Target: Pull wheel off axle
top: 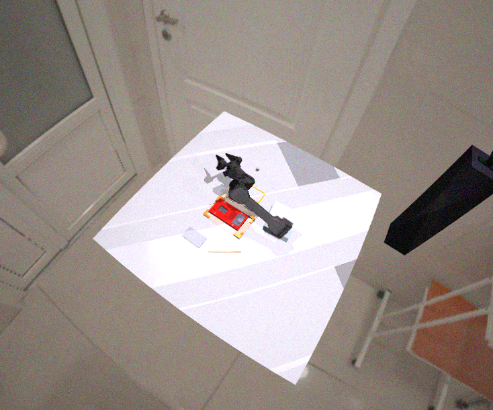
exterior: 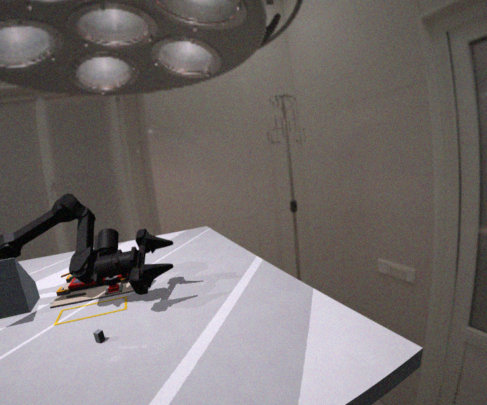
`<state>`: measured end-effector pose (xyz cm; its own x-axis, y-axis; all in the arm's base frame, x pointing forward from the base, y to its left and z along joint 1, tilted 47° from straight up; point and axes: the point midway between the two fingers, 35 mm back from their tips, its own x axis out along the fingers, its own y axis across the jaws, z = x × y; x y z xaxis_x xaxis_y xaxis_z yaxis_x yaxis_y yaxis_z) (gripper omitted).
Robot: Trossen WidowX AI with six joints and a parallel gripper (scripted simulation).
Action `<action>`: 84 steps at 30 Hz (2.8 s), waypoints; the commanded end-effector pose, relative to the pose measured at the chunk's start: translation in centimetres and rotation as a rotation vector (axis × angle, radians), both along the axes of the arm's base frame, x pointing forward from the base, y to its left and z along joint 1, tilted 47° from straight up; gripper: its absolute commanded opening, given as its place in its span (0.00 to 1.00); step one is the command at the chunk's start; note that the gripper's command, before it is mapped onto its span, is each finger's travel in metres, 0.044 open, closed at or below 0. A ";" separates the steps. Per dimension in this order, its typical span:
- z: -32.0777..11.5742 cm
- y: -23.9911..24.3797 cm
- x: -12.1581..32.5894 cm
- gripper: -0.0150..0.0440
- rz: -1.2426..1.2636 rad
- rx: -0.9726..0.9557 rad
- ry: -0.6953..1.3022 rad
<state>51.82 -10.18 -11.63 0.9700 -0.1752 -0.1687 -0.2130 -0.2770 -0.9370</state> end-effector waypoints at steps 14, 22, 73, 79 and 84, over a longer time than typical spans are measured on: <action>-4.6 0.5 -0.9 0.76 -0.068 0.675 0.563; -2.8 2.1 -5.6 0.76 -0.292 1.130 0.921; 10.5 7.5 -15.5 0.76 -1.087 1.856 1.506; 7.5 10.6 -15.8 0.76 -1.086 1.858 1.507; 6.3 12.0 -16.0 0.76 -1.085 1.859 1.510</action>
